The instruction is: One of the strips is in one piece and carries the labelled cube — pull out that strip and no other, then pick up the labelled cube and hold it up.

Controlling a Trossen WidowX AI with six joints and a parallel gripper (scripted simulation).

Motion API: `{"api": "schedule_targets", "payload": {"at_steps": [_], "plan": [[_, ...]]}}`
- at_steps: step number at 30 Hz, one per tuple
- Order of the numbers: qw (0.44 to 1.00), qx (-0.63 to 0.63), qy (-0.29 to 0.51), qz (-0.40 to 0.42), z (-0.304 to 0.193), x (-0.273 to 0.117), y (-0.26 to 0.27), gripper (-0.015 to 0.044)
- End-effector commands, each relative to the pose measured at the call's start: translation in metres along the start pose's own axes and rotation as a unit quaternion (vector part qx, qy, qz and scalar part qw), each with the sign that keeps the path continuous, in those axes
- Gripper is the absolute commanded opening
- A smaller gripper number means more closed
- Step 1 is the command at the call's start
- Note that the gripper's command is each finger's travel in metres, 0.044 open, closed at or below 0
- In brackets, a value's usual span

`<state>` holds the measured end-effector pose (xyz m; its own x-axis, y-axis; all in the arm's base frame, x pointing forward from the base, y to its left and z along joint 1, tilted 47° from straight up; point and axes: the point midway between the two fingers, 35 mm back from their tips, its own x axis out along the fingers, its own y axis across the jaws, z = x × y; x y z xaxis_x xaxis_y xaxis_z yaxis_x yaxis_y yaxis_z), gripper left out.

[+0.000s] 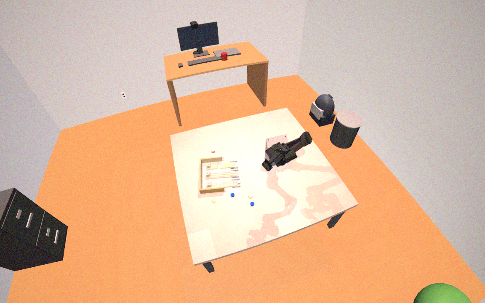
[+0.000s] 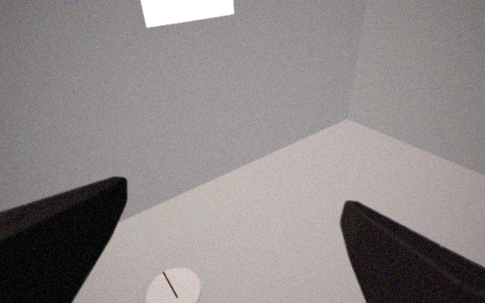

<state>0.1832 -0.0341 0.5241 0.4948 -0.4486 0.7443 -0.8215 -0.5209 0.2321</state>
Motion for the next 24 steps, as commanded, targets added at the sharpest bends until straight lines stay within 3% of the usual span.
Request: {"api": "schedule_targets", "payload": {"at_steps": [1, 7, 12, 18, 24], "plan": [[0.984, -0.16, 0.037, -0.068, 0.021, -0.002, -0.052, 0.04], [0.92, -0.348, 0.081, -0.16, 0.071, -0.012, -0.113, 0.04], [0.83, -0.476, 0.131, -0.26, 0.129, -0.034, -0.161, 0.04], [0.694, -0.566, 0.212, -0.392, 0.211, -0.087, -0.205, 0.04], [0.579, -0.572, 0.296, -0.501, 0.283, -0.158, -0.218, 0.04]]}}
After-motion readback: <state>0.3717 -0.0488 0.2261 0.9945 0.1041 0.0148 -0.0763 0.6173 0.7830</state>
